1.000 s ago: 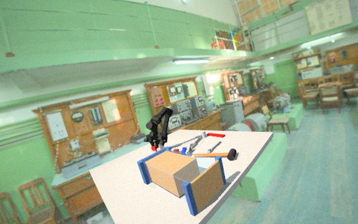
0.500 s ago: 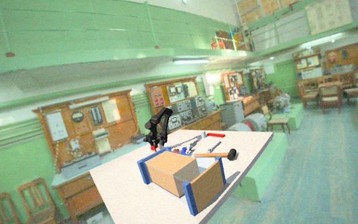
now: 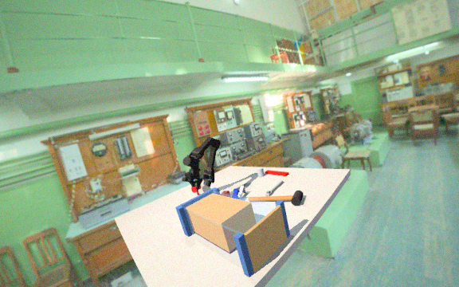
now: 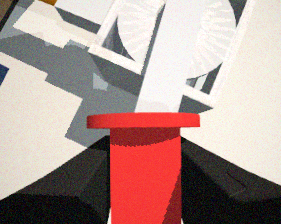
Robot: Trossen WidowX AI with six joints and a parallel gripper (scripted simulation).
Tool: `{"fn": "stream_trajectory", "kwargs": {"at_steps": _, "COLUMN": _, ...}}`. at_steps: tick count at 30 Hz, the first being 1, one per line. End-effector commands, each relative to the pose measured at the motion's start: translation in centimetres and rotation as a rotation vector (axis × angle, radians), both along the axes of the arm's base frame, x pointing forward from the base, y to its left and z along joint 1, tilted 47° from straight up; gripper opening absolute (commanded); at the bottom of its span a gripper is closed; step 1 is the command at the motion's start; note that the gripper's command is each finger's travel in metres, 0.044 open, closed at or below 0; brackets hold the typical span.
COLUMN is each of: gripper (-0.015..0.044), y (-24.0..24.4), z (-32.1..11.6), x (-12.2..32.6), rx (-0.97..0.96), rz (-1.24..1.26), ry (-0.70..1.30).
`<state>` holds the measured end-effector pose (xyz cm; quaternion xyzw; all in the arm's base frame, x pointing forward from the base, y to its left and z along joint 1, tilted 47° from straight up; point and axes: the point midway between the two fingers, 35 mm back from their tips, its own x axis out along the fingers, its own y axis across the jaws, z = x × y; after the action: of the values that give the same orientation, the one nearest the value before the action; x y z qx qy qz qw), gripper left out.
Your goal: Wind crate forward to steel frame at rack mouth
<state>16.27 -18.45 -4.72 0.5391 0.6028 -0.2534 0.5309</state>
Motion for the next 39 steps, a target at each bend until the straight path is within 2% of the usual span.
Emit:
{"fn": "stream_trajectory", "kwargs": {"at_steps": 1, "gripper": 0.0000, "y": 0.0, "z": -0.3, "x": -1.4, "rx": -0.001, "rz": 0.002, "ry": 0.038}}
{"fn": "stream_trajectory", "kwargs": {"at_steps": 39, "gripper": 0.0000, "y": -1.5, "z": -1.6, "x": -5.1, "rx": -0.003, "rz": 0.002, "ry": 0.040}}
